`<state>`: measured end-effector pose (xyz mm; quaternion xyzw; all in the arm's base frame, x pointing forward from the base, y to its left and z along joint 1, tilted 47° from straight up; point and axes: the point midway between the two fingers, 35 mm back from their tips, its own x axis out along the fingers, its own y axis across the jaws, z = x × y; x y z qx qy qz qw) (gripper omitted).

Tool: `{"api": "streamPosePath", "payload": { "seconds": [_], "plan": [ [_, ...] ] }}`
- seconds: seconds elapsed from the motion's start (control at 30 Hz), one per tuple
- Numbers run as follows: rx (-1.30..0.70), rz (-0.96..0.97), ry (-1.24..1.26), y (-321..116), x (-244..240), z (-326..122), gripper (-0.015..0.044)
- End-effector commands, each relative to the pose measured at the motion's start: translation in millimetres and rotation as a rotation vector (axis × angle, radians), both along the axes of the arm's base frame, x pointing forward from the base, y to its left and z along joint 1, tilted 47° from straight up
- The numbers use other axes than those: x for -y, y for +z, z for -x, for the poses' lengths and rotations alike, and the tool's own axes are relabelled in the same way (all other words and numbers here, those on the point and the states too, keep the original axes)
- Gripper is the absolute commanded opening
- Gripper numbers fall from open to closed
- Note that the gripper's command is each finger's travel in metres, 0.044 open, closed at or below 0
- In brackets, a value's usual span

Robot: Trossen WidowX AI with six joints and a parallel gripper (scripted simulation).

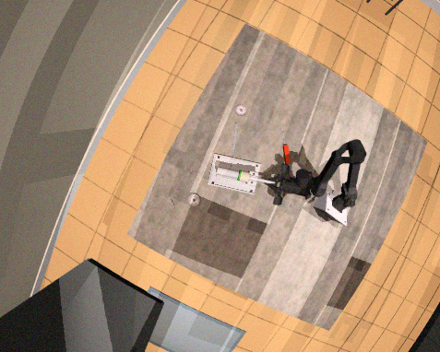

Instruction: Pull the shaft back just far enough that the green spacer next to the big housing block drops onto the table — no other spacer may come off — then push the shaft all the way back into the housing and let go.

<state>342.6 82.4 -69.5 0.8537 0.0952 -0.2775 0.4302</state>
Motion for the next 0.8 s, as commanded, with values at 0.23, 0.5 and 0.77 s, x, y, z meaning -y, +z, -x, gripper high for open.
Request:
{"api": "streamPosePath", "payload": {
  "seconds": [0.23, 0.5, 0.77],
  "plan": [
    [0.000, -0.001, -0.003, 0.4, 0.9, 1.6, 0.0000],
    [0.000, -0.001, -0.003, 0.6, 1.2, 2.4, 0.0000],
    [0.000, -0.001, -0.003, 0.8, 1.4, 3.2, 0.0000]
  ]
}}
